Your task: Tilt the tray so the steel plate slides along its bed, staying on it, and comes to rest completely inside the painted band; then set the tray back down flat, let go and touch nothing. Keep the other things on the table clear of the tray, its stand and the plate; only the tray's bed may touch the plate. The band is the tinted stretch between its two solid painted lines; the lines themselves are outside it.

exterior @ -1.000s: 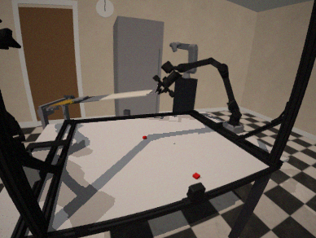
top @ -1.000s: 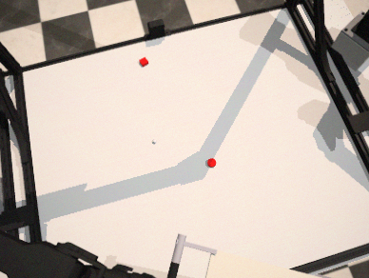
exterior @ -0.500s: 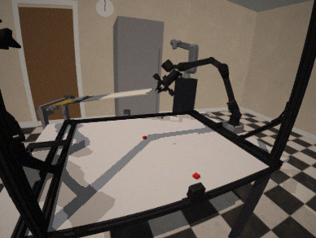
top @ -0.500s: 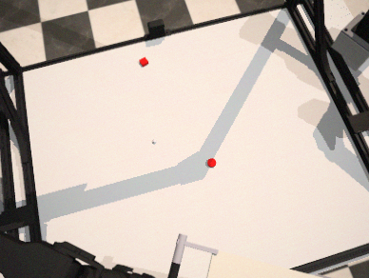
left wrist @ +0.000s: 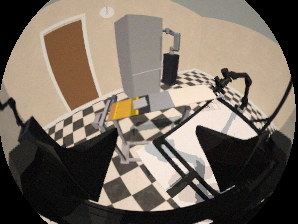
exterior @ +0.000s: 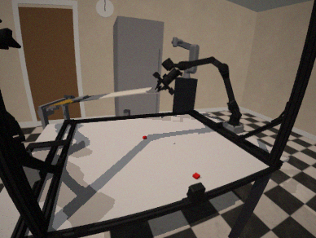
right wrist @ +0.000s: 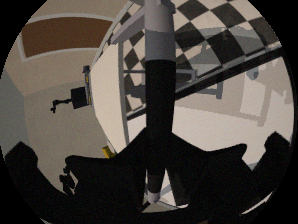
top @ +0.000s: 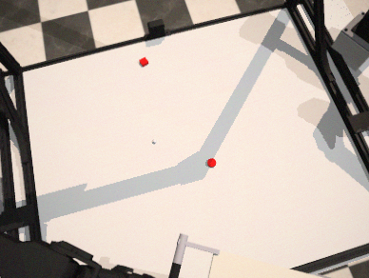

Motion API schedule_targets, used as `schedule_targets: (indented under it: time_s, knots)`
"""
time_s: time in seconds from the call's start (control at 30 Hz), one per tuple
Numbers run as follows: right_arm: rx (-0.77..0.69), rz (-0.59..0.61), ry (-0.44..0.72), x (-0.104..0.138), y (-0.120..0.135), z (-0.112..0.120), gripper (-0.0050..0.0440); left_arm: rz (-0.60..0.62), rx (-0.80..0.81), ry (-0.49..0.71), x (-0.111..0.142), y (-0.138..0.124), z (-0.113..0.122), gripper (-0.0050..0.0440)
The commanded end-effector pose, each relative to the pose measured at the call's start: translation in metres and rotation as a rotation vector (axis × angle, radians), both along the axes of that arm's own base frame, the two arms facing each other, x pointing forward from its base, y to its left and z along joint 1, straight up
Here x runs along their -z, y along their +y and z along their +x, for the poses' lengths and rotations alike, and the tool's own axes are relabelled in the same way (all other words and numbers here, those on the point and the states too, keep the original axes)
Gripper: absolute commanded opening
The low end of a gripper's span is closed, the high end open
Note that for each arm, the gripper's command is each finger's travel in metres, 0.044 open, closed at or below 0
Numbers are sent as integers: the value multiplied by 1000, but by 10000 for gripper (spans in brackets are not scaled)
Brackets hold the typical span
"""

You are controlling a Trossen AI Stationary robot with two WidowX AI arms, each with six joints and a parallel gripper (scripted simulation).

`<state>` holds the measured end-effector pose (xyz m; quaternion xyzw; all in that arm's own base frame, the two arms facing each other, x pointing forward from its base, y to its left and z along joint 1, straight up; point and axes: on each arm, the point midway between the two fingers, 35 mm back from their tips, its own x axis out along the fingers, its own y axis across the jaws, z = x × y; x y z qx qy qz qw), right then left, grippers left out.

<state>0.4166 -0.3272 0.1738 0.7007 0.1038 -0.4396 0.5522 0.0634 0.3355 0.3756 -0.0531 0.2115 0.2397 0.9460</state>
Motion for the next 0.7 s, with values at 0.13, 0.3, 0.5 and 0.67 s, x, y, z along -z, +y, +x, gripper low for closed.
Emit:
schedule_targets:
  time_s: [0.13, 0.3, 0.5, 0.67]
  knots:
    - [4, -44, -68, -32, -4, 5, 0, 0, 2, -2, 0, 0, 0, 440]
    - [4, -47, -75, -37, -5, 6, 0, 0, 2, -2, 0, 0, 0, 440]
    - [4, -53, -85, -41, -5, 7, 0, 0, 2, -2, 0, 0, 0, 440]
    - [4, -58, -92, -46, -6, 8, 0, 0, 2, -2, 0, 0, 0, 440]
